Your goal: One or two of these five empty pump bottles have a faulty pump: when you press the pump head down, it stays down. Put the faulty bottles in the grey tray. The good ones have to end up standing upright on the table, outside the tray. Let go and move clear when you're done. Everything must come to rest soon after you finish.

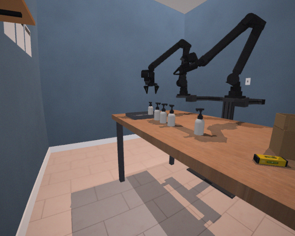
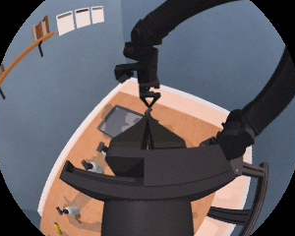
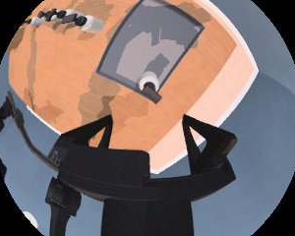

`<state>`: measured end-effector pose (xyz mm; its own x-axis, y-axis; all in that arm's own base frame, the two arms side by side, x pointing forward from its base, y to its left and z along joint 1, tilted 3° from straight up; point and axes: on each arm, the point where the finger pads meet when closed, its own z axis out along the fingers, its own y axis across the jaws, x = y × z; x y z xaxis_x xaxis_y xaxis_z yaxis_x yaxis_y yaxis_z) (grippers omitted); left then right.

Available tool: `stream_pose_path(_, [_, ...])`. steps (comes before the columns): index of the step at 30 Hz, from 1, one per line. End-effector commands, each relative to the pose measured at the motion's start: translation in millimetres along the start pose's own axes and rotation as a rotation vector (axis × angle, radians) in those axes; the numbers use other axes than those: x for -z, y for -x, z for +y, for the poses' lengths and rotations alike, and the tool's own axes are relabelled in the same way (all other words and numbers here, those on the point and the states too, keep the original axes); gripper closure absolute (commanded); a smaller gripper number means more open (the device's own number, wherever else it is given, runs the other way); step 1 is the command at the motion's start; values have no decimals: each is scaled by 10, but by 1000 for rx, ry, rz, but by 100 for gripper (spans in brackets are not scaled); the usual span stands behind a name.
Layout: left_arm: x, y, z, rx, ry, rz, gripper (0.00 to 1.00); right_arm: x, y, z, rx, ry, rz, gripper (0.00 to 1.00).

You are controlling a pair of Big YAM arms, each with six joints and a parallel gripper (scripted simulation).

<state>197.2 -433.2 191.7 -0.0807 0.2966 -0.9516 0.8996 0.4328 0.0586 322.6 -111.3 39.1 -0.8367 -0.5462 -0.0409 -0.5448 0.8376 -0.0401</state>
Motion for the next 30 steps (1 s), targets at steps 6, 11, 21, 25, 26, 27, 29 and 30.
stream_pose_path(6, [96,590,-36,12,-7,-59,100,495,60,-122,-448,-27,-16,0])
stream_pose_path(11, [59,614,-34,12,-6,-62,100,605,51,-146,-562,-21,-9,0])
stream_pose_path(21, [60,618,-34,12,-6,-63,100,644,51,-150,-544,-20,-11,0])
stream_pose_path(25, [78,461,-2,3,0,-41,100,644,51,-150,-544,-20,-11,0])
stream_pose_path(26, [78,461,-2,3,0,-41,100,566,23,-77,-539,-11,-2,0])
stream_pose_path(27, [78,461,-2,3,0,-41,100,645,76,-136,-555,-20,-12,0])
stream_pose_path(29, [78,461,-2,3,0,-41,100,594,114,-103,-553,-10,1,0])
stream_pose_path(30, [78,461,-2,3,0,-41,100,594,114,-103,-553,-10,1,0])
